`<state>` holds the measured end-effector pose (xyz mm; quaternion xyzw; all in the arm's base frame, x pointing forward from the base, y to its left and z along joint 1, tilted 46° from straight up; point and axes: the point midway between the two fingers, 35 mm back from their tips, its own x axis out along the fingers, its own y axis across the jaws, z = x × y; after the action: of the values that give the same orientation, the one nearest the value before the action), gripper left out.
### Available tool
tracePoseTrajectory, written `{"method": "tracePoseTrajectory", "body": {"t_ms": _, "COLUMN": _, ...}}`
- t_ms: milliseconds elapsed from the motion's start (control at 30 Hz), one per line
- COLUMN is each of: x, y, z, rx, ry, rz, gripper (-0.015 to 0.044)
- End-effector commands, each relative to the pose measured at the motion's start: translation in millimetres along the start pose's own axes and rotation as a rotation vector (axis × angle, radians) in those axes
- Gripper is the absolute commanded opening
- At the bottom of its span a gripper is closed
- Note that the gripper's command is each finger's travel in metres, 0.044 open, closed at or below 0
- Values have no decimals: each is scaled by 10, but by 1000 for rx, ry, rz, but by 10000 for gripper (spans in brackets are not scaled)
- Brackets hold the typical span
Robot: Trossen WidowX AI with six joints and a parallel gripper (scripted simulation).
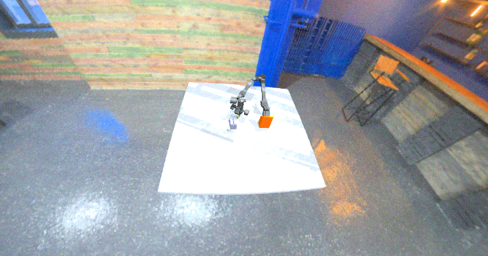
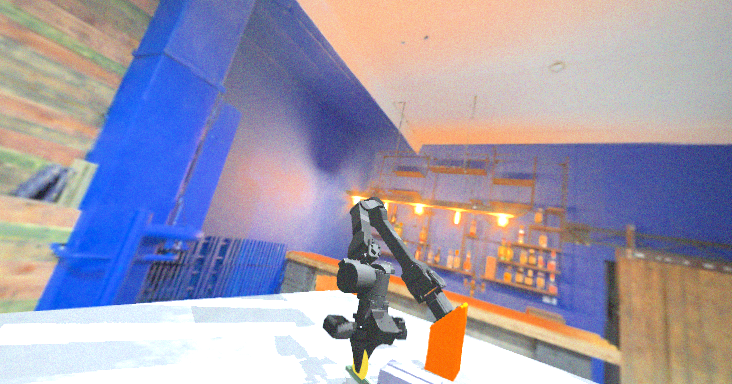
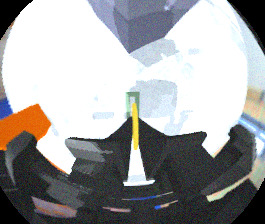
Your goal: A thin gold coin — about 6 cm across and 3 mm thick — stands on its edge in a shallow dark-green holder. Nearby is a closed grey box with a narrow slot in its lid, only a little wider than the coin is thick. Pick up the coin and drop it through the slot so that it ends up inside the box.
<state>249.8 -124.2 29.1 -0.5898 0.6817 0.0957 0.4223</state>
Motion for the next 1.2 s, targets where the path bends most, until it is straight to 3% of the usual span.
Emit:
{"method": "tracePoseTrajectory", "body": {"t_ms": 0, "x": 6, "y": 2, "z": -5, "rx": -4, "ry": 2, "rz": 1, "gripper": 0}}
{"method": "tracePoseTrajectory", "body": {"t_ms": 1167, "x": -782, "y": -17, "z": 34, "rx": -4, "ry": -6, "rz": 5, "gripper": 0}}
